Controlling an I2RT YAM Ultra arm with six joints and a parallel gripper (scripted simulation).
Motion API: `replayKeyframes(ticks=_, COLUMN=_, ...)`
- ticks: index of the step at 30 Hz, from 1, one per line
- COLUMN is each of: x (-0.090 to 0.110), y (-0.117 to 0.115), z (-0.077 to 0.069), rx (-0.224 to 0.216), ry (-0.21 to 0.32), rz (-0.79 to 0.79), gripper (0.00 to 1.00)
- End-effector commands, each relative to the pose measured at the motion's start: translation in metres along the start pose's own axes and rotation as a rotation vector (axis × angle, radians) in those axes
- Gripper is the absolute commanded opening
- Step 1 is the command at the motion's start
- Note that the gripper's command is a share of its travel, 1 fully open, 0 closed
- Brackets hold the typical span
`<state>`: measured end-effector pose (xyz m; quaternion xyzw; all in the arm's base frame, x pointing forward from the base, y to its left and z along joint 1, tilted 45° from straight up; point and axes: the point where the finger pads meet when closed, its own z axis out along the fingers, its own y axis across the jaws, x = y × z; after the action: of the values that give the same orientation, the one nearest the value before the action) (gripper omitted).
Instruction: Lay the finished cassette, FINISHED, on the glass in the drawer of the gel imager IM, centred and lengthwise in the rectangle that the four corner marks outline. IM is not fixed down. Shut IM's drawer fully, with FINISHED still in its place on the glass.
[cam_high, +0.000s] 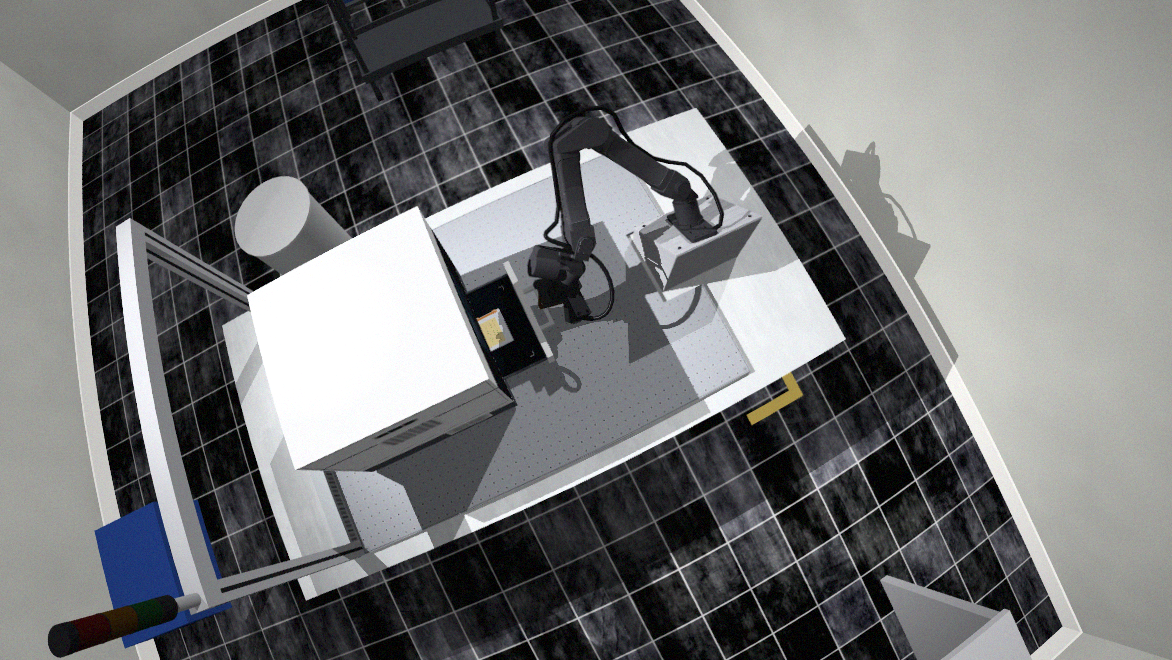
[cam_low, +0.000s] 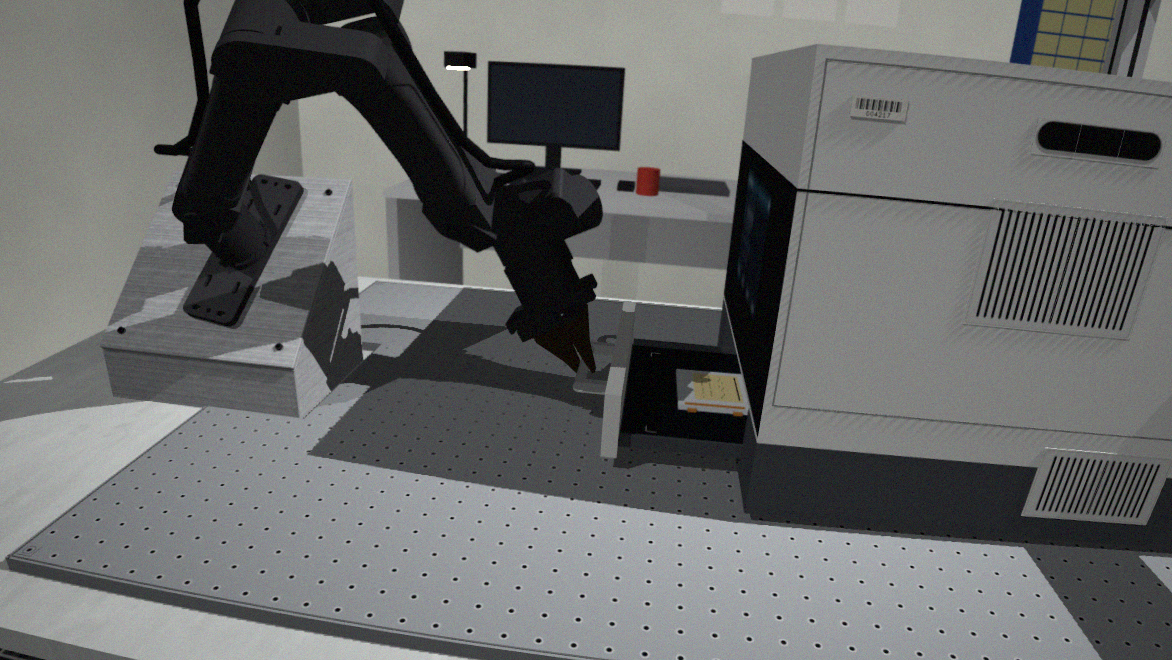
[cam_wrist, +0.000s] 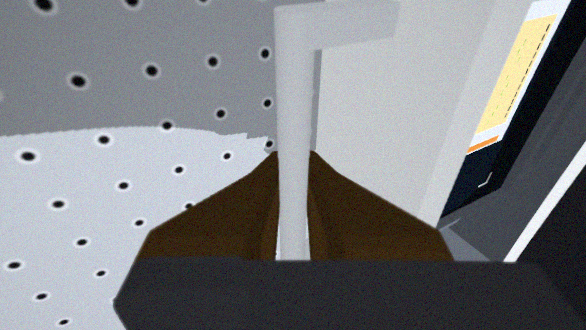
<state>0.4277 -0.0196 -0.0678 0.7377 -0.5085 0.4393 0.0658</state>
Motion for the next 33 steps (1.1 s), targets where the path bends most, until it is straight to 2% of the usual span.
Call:
replayKeyframes(ticks=1, x=-0.004, y=-0.012, z=0.005, rx=0.014, ry=-0.017, rz=-0.006, gripper=0.00)
replayKeyframes(ticks=17, x=-0.003, y=-0.028, z=0.014, rx=0.014, ry=-0.017, rz=-0.006, gripper=0.00)
replayKeyframes(ticks=21, x=-0.003, y=-0.032, z=0.012, rx=0.030, ry=-0.013, rz=0.003, gripper=0.00)
replayKeyframes(ticks=23, x=-0.003, y=-0.032, z=0.012, rx=0.030, ry=-0.013, rz=0.003, gripper=0.00)
replayKeyframes(ticks=24, x=-0.007, y=-0.015, z=0.015, rx=0.033, ry=-0.020, rz=-0.014, gripper=0.00)
replayKeyframes(ticks=27, x=-0.007, y=-0.018, z=0.016, rx=0.134, ry=-0.020, rz=-0.014, gripper=0.00)
replayKeyframes(ticks=30, x=-0.007, y=-0.022, z=0.018, rx=0.134, ry=-0.020, rz=-0.014, gripper=0.00)
replayKeyframes(ticks=31, x=0.000, y=-0.041, z=0.020, rx=0.164, ry=-0.005, rz=0.013, gripper=0.00)
replayKeyframes(ticks=33, x=0.000, y=-0.043, z=0.021, rx=0.164, ry=-0.005, rz=0.013, gripper=0.00)
